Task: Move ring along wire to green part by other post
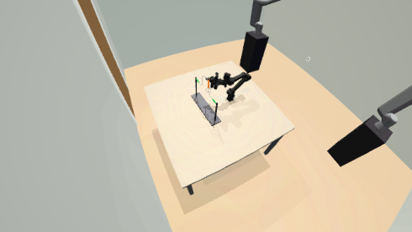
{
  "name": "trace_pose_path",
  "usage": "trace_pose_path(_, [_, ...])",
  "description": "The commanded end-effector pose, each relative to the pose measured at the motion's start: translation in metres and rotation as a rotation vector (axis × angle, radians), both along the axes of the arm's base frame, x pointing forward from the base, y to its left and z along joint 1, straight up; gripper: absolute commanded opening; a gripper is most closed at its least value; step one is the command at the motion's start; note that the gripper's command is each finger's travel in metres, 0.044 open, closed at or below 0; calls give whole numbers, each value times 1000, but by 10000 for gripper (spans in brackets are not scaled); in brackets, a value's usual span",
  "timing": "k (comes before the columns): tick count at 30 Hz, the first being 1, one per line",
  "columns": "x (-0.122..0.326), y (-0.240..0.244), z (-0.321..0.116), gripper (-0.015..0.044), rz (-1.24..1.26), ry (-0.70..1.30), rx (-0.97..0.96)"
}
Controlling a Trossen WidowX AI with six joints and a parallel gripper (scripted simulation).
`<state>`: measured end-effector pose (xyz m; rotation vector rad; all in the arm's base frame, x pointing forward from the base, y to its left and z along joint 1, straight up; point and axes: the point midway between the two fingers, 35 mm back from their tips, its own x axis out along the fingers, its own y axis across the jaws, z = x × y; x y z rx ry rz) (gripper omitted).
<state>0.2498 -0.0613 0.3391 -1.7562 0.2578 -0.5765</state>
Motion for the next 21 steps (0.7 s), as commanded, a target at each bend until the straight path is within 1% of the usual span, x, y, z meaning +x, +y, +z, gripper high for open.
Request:
trace_pose_path(1, [-1, -3, -10, -150, -4, -2, 66])
trace_pose_path(21, [0, 2, -78, -150, 1, 23, 529])
